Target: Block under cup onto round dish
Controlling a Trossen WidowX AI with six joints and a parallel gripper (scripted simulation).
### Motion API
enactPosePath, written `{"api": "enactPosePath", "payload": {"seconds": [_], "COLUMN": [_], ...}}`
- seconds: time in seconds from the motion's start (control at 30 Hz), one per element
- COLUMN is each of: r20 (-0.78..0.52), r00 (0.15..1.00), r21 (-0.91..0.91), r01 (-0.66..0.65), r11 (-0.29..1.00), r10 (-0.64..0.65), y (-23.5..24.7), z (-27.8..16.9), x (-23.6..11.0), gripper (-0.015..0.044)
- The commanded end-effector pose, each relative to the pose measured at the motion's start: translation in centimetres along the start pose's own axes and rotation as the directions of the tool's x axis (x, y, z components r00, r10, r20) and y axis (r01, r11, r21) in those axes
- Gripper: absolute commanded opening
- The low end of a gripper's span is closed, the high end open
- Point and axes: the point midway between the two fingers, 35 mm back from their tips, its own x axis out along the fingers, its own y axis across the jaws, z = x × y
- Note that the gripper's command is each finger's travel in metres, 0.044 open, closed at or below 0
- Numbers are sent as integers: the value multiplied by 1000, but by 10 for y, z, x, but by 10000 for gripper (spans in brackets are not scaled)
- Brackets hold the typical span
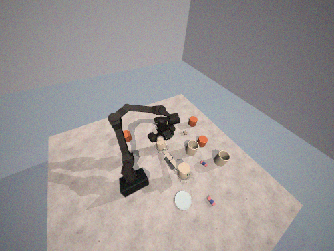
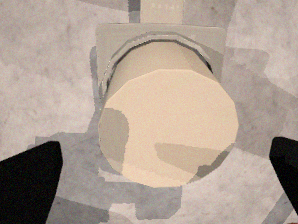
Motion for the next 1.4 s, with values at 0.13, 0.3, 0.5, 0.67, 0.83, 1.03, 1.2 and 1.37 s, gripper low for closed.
{"api": "enactPosePath", "payload": {"seconds": [0.13,0.3,0.5,0.67,0.83,1.03,1.2,1.37], "r20": [1,2,2,2,2,1,-1,-2], "r00": [1000,1000,1000,1000,1000,1000,1000,1000], "r21": [9,9,9,9,9,9,9,9], "r01": [7,7,7,7,6,6,6,6], "r11": [1000,1000,1000,1000,1000,1000,1000,1000], "r10": [-7,-7,-7,-7,-6,-6,-6,-6], "y": [-2,-1,-1,0,-1,-1,-2,-2], "z": [1,1,1,1,1,1,0,0], "x": [12,20,30,38,46,55,63,69], "gripper": [440,440,440,440,440,440,440,440]}}
